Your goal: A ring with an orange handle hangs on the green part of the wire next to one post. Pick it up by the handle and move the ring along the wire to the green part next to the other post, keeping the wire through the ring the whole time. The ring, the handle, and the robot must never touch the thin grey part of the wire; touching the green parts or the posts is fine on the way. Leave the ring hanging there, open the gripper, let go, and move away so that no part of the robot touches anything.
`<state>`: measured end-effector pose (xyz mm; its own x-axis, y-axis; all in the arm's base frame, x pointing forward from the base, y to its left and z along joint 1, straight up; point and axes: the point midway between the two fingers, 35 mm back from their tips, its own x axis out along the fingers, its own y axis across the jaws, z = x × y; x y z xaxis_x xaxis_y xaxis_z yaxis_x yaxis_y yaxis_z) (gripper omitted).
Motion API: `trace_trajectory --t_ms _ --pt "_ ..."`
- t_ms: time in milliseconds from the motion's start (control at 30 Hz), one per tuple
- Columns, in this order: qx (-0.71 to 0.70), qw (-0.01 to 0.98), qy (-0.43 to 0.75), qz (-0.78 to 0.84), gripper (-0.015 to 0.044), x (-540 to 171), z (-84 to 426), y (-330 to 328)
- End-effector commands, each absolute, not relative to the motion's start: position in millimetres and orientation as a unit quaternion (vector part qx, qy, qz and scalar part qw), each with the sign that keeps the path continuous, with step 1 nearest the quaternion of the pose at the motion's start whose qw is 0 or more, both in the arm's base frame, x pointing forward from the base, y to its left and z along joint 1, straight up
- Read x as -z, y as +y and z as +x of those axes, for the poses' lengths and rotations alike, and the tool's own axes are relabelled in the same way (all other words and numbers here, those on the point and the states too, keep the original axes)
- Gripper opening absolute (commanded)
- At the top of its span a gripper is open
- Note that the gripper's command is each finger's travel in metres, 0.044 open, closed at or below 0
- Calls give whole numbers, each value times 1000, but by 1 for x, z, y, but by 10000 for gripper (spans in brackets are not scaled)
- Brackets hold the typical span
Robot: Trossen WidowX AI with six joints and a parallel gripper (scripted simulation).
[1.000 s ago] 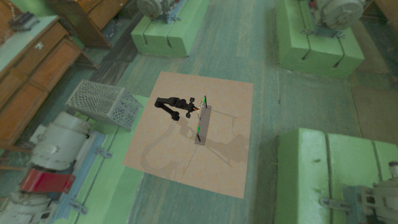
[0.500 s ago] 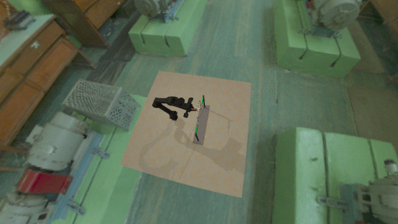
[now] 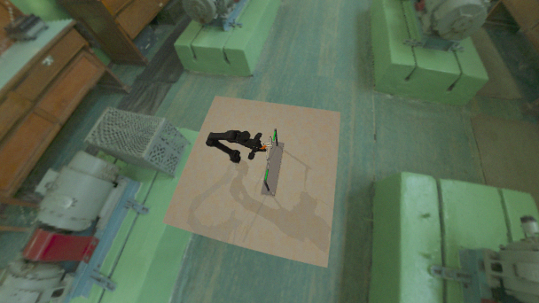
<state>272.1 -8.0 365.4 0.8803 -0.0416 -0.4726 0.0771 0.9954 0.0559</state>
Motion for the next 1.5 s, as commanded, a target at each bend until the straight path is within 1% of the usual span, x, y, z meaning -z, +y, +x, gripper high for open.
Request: trace_trajectory --t_ms 0,1467 --pt "39 970 241 6 -150 -363 272 -11" --pt "107 937 207 -261 -150 -369 272 -34"
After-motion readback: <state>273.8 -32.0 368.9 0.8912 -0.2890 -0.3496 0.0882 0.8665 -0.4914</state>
